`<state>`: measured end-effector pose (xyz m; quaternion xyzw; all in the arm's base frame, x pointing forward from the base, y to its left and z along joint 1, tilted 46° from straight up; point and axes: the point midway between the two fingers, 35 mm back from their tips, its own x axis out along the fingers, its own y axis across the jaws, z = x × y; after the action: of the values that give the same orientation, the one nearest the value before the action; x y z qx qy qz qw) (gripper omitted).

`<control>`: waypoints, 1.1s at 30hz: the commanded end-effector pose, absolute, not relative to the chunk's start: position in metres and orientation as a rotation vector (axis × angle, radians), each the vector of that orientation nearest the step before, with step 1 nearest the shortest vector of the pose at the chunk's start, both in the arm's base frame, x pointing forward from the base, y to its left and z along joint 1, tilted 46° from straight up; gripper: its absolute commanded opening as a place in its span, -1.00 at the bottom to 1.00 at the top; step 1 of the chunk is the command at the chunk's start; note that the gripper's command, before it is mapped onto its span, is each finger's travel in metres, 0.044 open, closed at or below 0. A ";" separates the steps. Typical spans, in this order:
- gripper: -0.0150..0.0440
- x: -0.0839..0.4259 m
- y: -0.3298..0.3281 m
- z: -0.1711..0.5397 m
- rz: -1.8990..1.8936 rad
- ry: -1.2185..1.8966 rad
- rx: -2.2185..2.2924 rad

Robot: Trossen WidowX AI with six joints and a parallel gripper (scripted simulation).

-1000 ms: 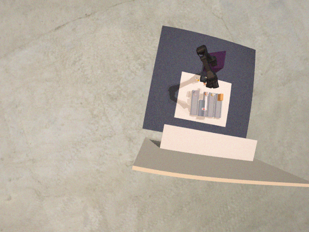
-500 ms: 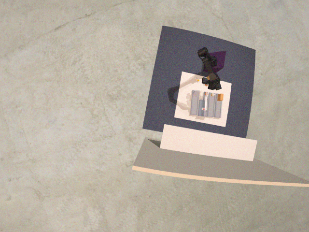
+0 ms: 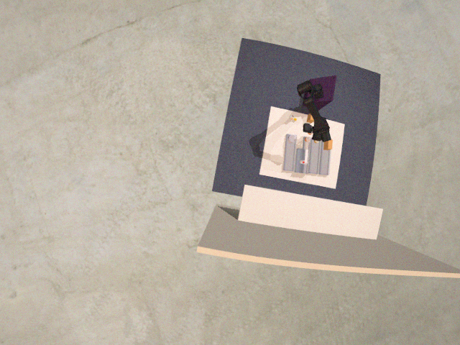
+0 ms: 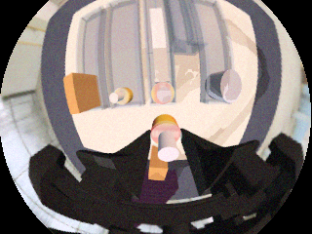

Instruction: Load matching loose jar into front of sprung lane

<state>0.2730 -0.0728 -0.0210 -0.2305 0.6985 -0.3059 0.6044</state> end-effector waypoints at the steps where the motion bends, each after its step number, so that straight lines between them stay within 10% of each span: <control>1: -0.49 0.275 -0.077 -0.026 -0.709 1.614 -0.538; 33: -0.49 0.280 -0.093 -0.040 -0.710 1.613 -0.539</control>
<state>0.2780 -0.0917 -0.0404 -0.2304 0.6973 -0.3069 0.6055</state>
